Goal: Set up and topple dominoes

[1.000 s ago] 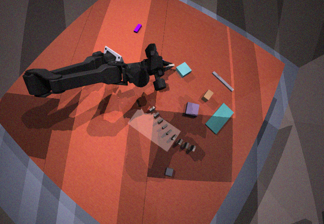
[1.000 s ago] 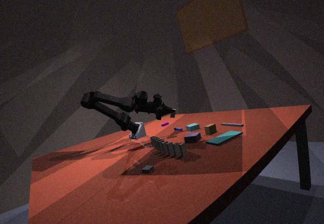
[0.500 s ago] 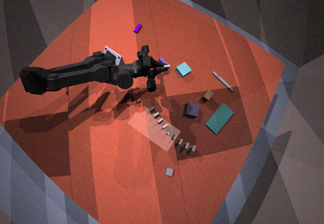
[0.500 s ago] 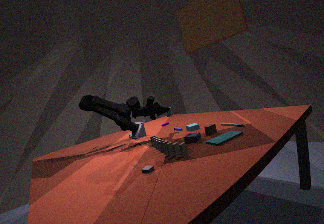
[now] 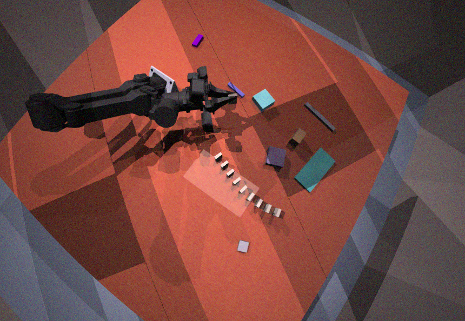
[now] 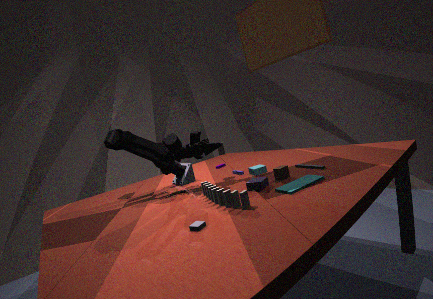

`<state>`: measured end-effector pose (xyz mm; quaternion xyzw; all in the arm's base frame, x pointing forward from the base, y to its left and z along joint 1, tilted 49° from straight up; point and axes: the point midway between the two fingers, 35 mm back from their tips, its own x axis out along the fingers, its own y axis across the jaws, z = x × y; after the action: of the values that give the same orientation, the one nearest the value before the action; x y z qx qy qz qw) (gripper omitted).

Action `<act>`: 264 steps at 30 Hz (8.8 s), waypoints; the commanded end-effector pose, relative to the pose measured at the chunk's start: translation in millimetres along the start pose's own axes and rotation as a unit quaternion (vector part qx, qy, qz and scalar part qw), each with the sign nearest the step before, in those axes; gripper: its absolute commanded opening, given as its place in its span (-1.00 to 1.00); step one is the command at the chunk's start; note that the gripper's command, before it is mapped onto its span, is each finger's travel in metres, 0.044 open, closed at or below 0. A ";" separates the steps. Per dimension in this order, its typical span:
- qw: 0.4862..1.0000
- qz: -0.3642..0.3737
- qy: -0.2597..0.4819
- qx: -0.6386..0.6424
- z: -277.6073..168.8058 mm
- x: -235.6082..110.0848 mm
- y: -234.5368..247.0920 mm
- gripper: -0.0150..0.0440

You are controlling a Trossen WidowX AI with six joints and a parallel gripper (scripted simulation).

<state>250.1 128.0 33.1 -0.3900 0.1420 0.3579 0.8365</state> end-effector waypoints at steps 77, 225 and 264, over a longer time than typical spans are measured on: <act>1.000 0.001 0.001 -0.002 -112.7 5.0 1.8 -0.40; 0.502 -0.496 0.492 0.509 -19.6 39.1 -0.5 -0.13; 0.621 -0.353 0.598 0.362 -19.4 -47.7 -118.5 -0.13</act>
<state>299.8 49.9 119.3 -0.1993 0.5799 -0.3571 0.7046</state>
